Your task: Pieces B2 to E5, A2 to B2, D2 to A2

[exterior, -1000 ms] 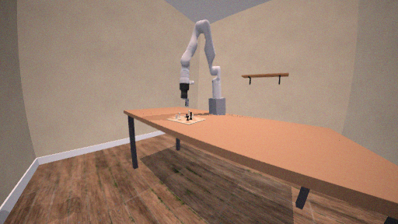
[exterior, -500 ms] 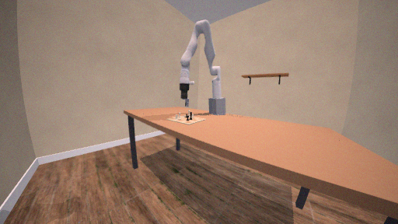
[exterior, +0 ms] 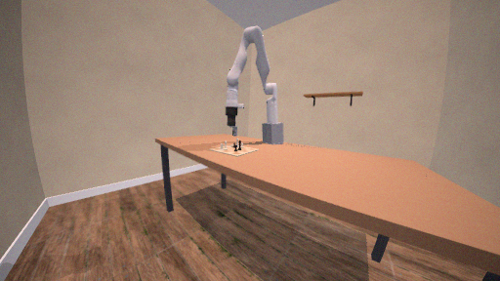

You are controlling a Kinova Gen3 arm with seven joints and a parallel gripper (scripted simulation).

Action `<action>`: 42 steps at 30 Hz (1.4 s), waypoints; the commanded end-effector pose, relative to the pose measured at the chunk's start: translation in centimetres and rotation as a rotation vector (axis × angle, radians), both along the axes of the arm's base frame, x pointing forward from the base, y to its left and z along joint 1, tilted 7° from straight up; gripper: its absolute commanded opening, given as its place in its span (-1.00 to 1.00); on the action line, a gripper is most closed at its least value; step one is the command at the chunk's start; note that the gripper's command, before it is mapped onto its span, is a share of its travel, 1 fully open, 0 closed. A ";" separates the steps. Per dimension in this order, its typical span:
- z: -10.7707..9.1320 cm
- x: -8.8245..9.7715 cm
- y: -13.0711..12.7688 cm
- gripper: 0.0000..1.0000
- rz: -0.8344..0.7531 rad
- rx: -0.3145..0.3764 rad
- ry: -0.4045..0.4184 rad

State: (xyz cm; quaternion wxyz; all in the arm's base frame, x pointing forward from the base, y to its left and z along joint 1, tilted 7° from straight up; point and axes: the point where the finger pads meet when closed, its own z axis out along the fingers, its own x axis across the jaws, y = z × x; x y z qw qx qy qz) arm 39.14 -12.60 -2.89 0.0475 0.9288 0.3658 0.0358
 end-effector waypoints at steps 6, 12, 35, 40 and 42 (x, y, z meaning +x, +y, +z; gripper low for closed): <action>-1.3 -0.1 -0.2 0.36 -0.004 0.001 0.003; -2.2 0.0 -0.3 0.36 -0.004 0.001 0.003; -3.7 0.1 -0.4 0.36 -0.004 0.001 0.003; -3.7 0.1 -0.4 0.36 -0.004 0.001 0.003; -3.7 0.1 -0.4 0.36 -0.004 0.001 0.003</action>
